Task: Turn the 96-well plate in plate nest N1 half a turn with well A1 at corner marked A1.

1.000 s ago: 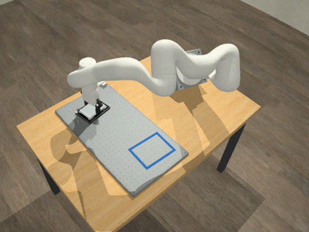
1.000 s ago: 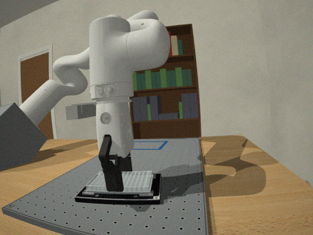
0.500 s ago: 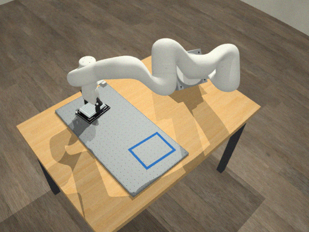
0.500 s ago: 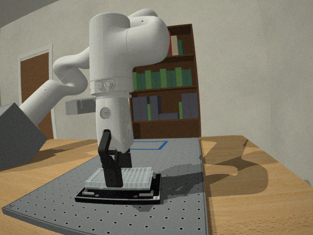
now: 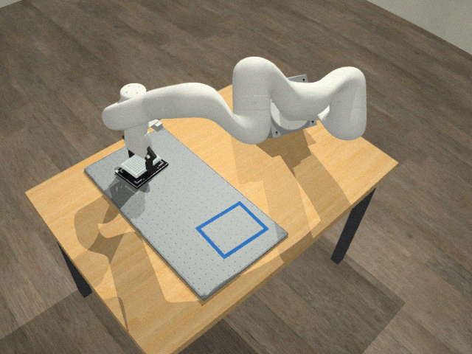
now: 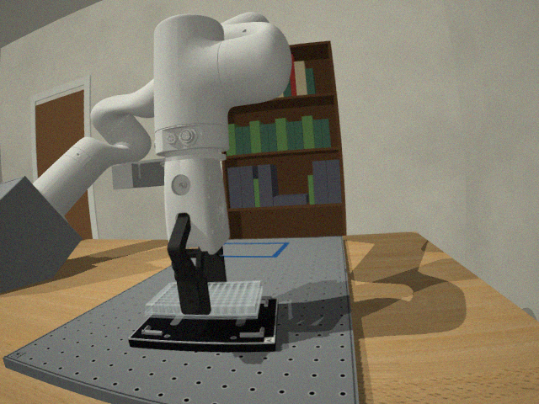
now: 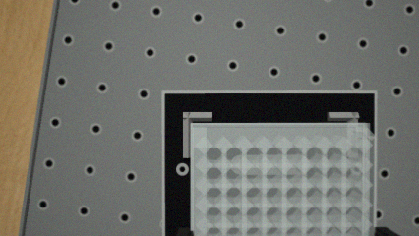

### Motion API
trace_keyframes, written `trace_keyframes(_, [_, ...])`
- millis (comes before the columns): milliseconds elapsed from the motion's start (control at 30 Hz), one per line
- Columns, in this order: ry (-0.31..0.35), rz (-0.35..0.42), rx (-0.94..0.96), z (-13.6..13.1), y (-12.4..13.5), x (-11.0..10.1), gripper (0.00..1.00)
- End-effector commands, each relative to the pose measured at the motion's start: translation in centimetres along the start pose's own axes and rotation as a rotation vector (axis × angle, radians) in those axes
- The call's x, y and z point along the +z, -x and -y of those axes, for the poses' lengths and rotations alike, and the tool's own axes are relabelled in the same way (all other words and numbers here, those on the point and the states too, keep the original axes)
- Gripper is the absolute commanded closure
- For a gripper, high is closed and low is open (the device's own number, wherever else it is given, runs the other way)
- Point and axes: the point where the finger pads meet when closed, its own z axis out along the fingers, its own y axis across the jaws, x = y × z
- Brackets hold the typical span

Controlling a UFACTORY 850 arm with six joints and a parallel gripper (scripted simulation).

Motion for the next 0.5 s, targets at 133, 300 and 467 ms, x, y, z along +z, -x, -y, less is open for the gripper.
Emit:
trace_keyframes(133, [-0.001, 0.001, 0.0, 0.0, 0.1, -0.2, 1.0])
trace_keyframes(300, [-0.001, 0.001, 0.0, 0.0, 0.1, -1.0, 1.0])
trace_keyframes(467, [-0.001, 0.001, 0.0, 0.0, 0.1, -1.7, 1.0])
